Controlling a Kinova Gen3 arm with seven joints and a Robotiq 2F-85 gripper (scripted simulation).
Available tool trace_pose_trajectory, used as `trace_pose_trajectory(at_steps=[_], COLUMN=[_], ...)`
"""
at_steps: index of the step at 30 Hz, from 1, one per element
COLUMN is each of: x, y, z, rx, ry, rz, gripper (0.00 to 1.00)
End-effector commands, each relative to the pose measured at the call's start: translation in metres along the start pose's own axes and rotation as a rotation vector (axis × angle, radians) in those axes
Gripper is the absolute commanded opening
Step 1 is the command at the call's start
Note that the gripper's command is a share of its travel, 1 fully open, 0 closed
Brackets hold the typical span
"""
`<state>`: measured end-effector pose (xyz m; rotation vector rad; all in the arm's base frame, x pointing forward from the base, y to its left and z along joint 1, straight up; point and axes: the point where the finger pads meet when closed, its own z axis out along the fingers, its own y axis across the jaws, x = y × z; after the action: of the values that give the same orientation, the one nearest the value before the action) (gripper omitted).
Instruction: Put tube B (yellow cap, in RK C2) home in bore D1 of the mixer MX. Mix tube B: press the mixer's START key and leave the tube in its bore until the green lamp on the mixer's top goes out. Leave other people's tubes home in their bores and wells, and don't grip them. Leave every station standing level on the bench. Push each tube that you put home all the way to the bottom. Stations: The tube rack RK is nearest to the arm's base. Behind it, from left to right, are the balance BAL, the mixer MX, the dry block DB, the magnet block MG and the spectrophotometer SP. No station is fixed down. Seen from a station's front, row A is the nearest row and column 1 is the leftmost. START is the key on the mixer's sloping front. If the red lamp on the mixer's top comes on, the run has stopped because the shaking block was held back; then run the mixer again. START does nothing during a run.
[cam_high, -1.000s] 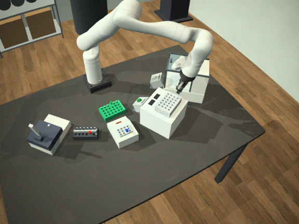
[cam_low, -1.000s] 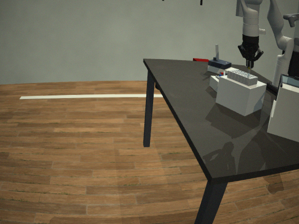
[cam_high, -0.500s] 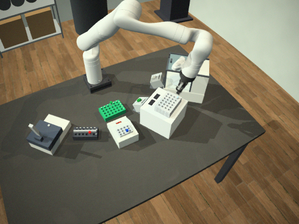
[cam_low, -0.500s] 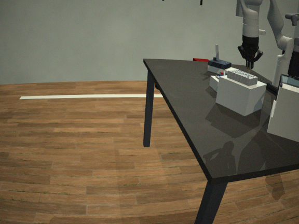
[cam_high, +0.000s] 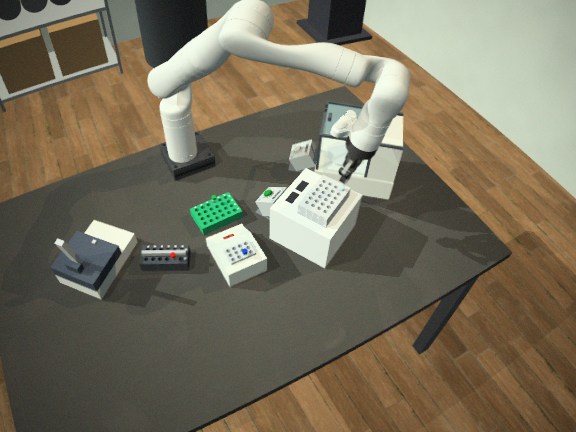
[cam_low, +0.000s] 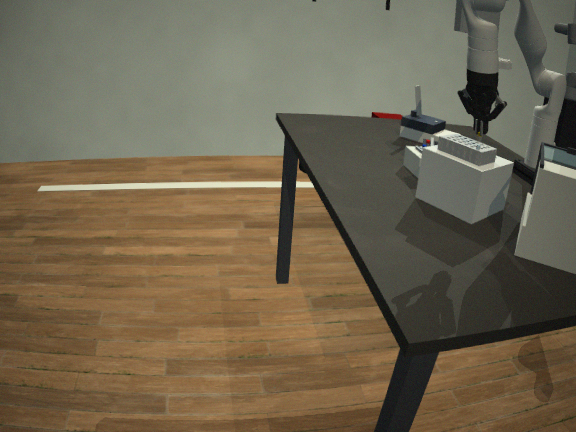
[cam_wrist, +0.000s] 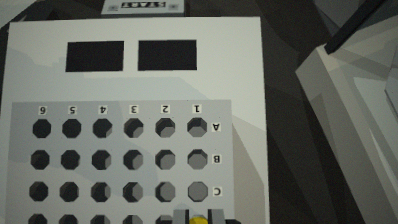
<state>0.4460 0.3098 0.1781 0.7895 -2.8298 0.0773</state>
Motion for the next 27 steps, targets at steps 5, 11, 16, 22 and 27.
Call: trace_pose_trajectory(at_steps=[5,11,16,22,27], x=[-0.0021,-0.0024,-0.0025,-0.0028,-0.0031], y=[-0.0038,-0.0037,-0.0036,-0.0036,-0.0036], z=[0.0036,0.0052,0.0057,0.0075,0.0088], rx=[0.005,0.005,0.005,0.005,0.005], ry=[-0.004,-0.004,-0.004,-0.004,-0.004], rz=[0.007,0.007,0.008,0.008,0.008], gripper=[0.1,0.1,0.1,0.1,0.1])
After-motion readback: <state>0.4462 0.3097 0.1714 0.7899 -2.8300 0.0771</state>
